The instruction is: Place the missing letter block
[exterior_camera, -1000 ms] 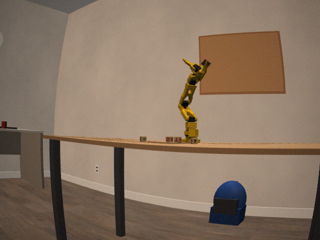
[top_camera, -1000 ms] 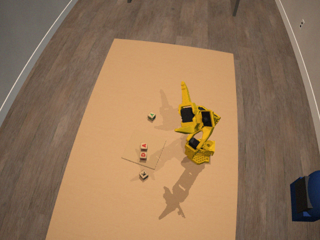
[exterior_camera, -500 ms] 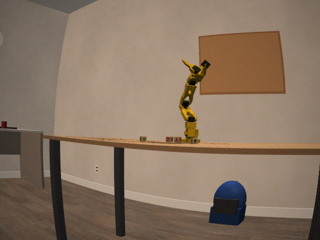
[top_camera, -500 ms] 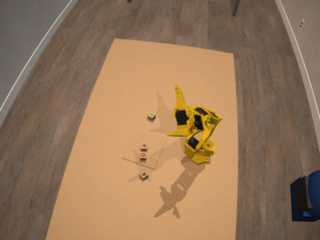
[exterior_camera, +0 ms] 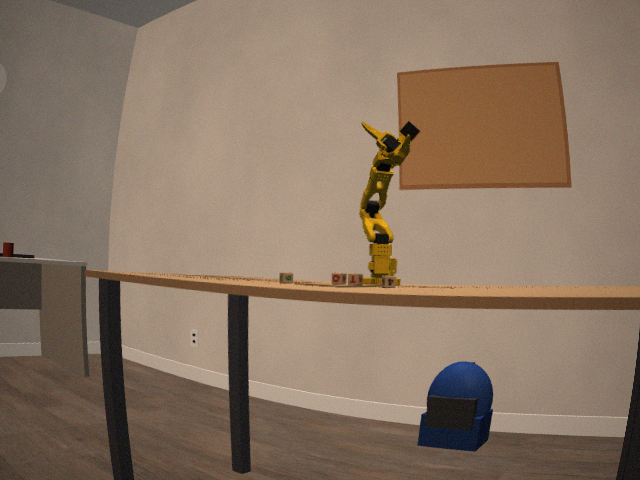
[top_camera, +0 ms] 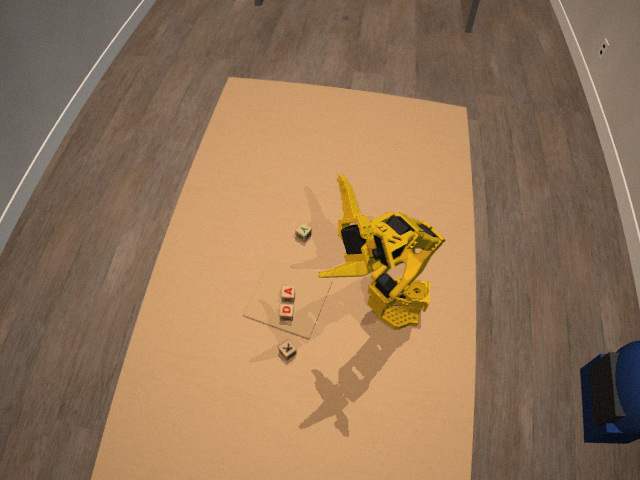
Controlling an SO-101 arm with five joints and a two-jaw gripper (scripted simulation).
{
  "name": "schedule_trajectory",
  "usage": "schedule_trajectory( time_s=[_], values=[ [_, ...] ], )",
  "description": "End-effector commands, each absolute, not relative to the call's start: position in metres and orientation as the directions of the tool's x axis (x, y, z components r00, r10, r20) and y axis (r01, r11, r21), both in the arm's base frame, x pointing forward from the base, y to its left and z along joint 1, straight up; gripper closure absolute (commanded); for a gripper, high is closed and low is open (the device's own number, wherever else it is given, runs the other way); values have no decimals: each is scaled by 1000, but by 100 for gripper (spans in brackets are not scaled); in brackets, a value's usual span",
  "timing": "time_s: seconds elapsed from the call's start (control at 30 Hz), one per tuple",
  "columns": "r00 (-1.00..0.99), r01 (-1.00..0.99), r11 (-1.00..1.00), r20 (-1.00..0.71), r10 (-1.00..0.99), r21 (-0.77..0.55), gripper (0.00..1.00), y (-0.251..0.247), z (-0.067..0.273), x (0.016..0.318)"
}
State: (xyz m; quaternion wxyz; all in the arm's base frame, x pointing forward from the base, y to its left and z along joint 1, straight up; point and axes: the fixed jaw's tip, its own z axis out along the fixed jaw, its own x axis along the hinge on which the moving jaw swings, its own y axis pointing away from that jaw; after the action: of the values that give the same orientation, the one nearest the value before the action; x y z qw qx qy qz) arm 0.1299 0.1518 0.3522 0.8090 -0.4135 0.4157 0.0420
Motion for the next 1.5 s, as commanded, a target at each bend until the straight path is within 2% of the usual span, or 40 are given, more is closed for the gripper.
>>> schedule_trajectory(
  time_s=[0.0, 0.37, 0.67, 0.93, 1.2, 1.47],
  values=[
    [659, -397, 678, -706, -258, -618, 0, 146, 361, 128],
    [554, -433, 672, -766, -328, -601, 0, 142, 340, 143],
    [531, -440, 672, -776, -340, -596, 0, 141, 336, 146],
    [424, -467, 677, -816, -393, -569, 0, 134, 317, 158],
    [407, -470, 679, -821, -400, -564, 0, 133, 315, 159],
    [288, -490, 694, -850, -442, -527, 0, 125, 296, 169]
  ],
)
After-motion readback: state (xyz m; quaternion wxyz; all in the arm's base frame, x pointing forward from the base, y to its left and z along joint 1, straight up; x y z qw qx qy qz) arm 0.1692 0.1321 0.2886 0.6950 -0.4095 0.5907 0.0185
